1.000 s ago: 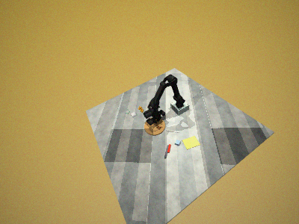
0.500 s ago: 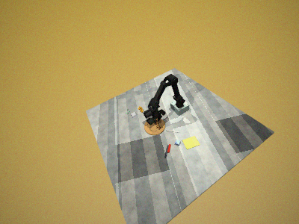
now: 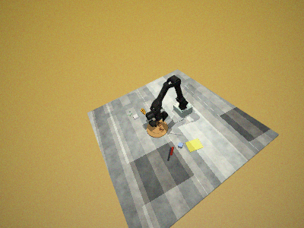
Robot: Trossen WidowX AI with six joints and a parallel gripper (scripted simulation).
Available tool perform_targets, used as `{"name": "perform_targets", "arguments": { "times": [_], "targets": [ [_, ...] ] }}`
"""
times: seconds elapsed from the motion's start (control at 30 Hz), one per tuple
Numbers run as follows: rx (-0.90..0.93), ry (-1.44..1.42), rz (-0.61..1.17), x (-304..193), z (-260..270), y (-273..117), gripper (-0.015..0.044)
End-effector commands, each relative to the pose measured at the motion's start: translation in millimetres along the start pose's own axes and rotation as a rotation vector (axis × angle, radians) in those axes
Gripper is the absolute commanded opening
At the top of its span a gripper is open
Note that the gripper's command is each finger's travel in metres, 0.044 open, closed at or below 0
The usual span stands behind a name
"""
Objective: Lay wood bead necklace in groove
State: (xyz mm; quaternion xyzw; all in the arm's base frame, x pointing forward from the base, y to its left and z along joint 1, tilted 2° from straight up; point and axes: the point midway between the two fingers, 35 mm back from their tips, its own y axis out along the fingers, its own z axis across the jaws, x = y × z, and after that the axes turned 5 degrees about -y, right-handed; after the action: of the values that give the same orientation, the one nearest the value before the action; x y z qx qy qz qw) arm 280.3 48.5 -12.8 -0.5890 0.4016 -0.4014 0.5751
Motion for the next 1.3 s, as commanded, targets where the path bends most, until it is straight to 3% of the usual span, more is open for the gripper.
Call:
{"name": "perform_targets", "arguments": {
  "times": [0.0, 0.6, 0.63, 0.7, 1.17, 1.27],
  "targets": [
    [0.0, 0.004, -0.003, 0.4, 0.4, -0.6, 0.044],
    [0.0, 0.004, -0.003, 0.4, 0.4, -0.6, 0.044],
    [0.0, -0.013, -0.003, 0.2, 0.5, -0.8, 0.0414],
    [0.0, -0.149, -0.003, -1.7, 1.5, -1.9, 0.038],
    [0.0, -1.602, -0.002, -22.2, 10.1, -13.6, 0.038],
    [0.0, -1.8, -0.002, -25.7, 11.3, -15.6, 0.038]
  ]
}}
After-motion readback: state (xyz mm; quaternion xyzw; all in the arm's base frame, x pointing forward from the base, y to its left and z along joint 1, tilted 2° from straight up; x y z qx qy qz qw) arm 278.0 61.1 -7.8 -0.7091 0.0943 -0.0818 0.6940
